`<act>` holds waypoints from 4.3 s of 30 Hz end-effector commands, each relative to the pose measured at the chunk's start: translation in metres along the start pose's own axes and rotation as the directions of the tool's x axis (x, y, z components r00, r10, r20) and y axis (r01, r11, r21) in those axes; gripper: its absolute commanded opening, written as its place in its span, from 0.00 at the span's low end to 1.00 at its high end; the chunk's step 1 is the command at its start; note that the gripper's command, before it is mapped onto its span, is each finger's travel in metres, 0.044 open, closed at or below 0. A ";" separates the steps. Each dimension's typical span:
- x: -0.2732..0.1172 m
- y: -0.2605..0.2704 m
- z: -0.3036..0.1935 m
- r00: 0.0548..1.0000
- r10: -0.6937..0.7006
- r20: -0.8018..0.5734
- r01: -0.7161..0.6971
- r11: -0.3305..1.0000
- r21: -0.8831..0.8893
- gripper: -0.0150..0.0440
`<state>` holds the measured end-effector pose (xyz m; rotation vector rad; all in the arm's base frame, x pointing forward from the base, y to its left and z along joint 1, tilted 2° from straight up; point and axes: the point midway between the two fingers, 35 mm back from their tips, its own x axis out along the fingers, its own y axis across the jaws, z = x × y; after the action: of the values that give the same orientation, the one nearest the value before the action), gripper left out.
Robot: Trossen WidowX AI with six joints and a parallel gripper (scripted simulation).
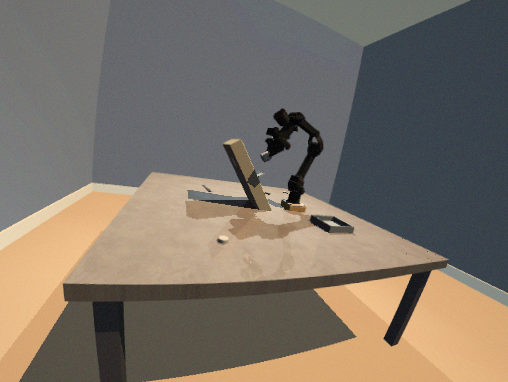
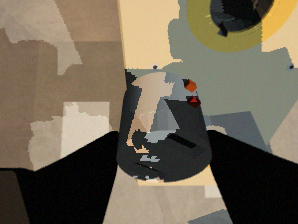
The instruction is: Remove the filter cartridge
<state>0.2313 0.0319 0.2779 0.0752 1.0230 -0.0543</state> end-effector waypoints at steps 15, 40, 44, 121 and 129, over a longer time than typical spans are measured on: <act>-0.003 0.056 -0.014 0.991 0.132 -0.018 -0.133 0.964 -0.231 0.25; -0.033 0.153 -0.077 0.903 0.397 -0.167 -0.395 0.611 -0.686 0.25; -0.040 0.165 -0.090 0.881 0.429 -0.201 -0.424 0.526 -0.737 0.25; 0.054 0.205 -0.362 0.687 0.495 -0.532 -0.492 -0.223 -0.842 0.25; 0.051 0.203 -0.360 0.692 0.485 -0.534 -0.494 -0.221 -0.841 0.61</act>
<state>-0.0317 0.2650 0.0539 -0.8791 0.7328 1.5348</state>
